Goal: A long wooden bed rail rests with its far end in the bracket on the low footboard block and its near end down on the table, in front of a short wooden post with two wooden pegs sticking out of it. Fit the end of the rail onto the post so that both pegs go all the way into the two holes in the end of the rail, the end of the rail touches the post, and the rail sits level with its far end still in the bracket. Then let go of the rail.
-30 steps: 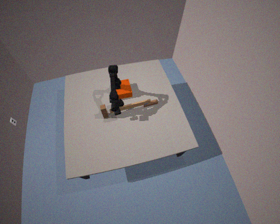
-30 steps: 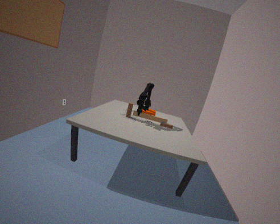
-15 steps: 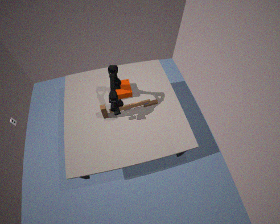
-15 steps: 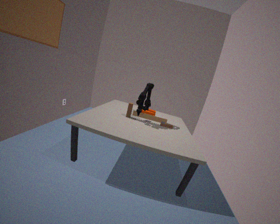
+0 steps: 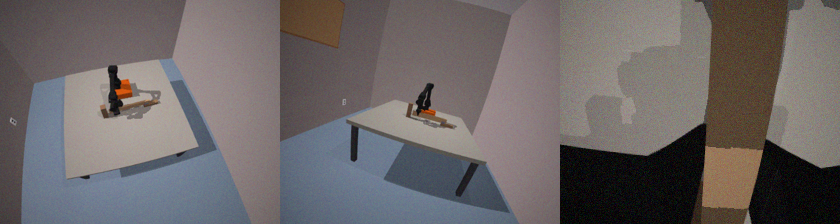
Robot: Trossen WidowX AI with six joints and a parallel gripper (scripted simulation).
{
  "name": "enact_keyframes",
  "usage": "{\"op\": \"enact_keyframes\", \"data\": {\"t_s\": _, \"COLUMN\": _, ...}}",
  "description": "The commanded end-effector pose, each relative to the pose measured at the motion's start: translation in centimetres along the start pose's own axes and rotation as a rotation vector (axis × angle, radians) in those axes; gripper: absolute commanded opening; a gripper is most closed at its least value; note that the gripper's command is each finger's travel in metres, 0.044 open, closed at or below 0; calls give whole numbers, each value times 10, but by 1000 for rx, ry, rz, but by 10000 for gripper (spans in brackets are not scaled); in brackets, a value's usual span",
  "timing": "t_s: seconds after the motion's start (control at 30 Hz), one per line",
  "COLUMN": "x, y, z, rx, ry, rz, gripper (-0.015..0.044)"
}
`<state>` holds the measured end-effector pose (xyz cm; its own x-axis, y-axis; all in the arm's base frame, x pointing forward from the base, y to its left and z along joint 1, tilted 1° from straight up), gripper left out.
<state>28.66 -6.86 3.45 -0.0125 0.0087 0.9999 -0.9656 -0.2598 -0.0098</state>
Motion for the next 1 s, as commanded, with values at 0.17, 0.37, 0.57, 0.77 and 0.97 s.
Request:
{"op": "enact_keyframes", "data": {"t_s": 0.17, "x": 2, "y": -1, "z": 5, "rx": 3, "ry": 5, "rz": 4, "gripper": 0}}
{"op": "enact_keyframes", "data": {"t_s": 0.37, "x": 2, "y": -1, "z": 6, "rx": 3, "ry": 5, "rz": 4, "gripper": 0}}
{"op": "enact_keyframes", "data": {"t_s": 0.57, "x": 2, "y": -1, "z": 8, "rx": 3, "ry": 5, "rz": 4, "gripper": 0}}
{"op": "enact_keyframes", "data": {"t_s": 0.77, "x": 1, "y": 0, "z": 10, "rx": 3, "ry": 5, "rz": 4, "gripper": 0}}
{"op": "enact_keyframes", "data": {"t_s": 0.97, "x": 2, "y": 0, "z": 12, "rx": 3, "ry": 6, "rz": 4, "gripper": 0}}
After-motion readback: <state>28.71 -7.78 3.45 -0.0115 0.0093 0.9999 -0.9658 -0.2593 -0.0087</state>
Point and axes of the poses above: the point midway between the two fingers, 35 mm back from their tips, its own x axis back along the fingers, its own y axis across the jaws, z = x × y, the point moved 3 cm from there along x, back along the fingers, and after that the axes turned 11 degrees about x, right-handed, at the moved point
